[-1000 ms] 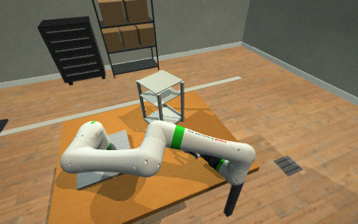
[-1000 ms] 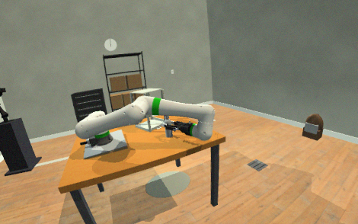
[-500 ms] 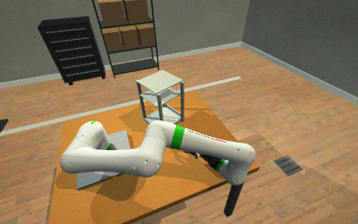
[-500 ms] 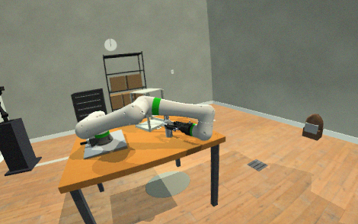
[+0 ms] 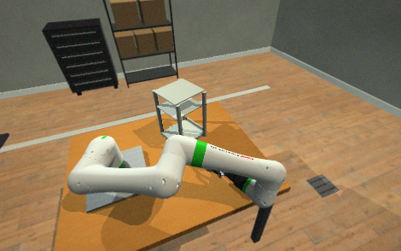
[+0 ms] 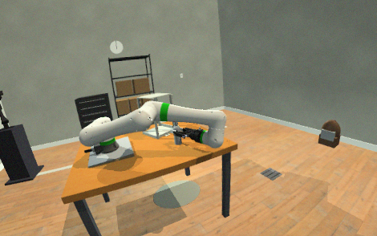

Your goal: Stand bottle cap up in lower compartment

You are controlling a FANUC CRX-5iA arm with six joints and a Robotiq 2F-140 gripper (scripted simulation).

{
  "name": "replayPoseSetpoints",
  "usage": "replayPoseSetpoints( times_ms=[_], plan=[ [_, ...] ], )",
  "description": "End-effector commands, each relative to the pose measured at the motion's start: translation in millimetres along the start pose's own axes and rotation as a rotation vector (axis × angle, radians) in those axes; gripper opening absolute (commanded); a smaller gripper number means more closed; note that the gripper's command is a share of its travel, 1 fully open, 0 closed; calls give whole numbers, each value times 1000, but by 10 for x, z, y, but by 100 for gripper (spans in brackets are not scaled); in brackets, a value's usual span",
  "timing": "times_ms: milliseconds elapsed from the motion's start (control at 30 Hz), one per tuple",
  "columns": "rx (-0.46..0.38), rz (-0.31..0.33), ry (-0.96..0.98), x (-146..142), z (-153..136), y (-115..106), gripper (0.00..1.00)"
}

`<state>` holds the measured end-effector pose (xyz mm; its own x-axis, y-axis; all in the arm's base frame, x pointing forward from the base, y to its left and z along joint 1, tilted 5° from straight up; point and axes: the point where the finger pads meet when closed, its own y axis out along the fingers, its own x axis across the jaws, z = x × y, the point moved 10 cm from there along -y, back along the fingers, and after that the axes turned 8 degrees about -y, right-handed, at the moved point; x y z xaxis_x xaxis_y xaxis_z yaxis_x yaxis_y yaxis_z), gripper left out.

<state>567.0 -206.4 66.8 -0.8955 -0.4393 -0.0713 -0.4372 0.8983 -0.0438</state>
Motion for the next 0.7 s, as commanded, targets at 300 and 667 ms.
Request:
replayPoseSetpoints(
  times_ms=[300, 667],
  plan=[
    [0, 0, 0, -6, -44, 0, 0],
    [0, 0, 0, -39, -275, -1, 0]
  ],
)
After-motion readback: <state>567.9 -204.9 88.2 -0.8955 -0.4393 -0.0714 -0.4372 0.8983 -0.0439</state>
